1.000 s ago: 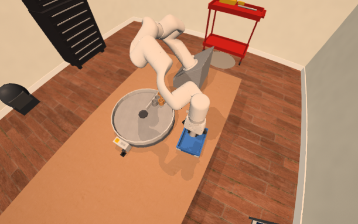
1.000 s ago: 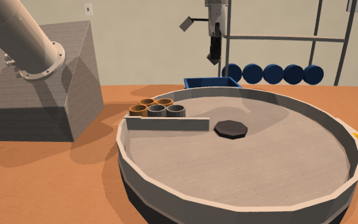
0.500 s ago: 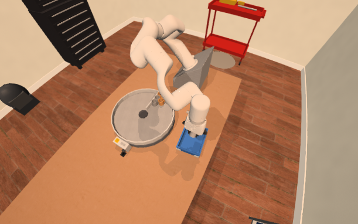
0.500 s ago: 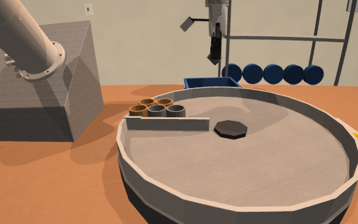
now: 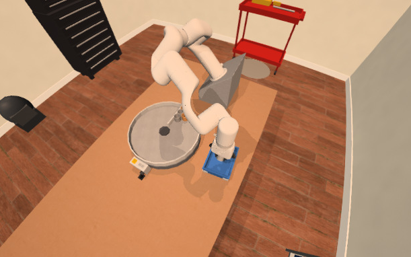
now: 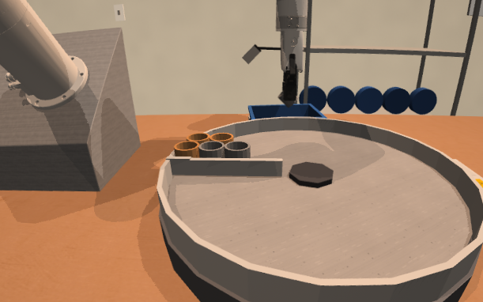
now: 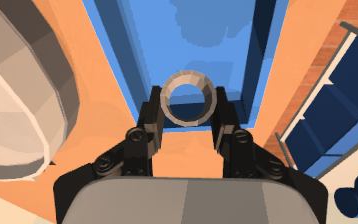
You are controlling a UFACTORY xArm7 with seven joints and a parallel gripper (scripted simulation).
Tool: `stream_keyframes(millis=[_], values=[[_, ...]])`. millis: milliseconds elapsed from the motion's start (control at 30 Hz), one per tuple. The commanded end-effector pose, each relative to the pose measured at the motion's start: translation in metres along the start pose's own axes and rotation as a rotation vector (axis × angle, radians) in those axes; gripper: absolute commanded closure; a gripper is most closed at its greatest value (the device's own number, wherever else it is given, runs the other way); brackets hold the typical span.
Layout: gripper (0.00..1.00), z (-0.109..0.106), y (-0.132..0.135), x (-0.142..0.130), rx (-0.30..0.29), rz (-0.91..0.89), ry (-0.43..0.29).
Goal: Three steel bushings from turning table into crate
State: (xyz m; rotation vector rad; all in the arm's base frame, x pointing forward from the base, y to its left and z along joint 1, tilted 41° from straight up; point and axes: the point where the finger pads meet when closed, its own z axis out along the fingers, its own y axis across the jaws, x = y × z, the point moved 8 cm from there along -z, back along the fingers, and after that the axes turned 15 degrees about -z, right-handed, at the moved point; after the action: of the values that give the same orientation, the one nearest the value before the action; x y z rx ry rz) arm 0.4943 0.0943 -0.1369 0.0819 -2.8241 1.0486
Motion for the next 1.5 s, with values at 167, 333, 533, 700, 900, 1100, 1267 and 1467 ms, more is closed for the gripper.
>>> stream_keyframes(millis=[167,333,533,700,900,1100,1267,1467], values=[[1.0,0.01,0.002,-0.003,-0.005,0.001,-0.007],[1.0,0.01,0.002,-0.003,-0.005,0.001,-0.007],[1.0,0.01,0.002,-0.003,-0.005,0.001,-0.007],[1.0,0.011,0.002,-0.003,-0.005,0.001,-0.007],[1.0,0.017,0.002,-0.003,-0.005,0.001,-0.007],[1.0,0.027,0.002,-0.003,-0.005,0.001,-0.007],[1.0,0.033,0.002,-0.003,-0.005,0.001,-0.007],[1.0,0.043,0.002,-0.003,-0.005,0.001,-0.007]])
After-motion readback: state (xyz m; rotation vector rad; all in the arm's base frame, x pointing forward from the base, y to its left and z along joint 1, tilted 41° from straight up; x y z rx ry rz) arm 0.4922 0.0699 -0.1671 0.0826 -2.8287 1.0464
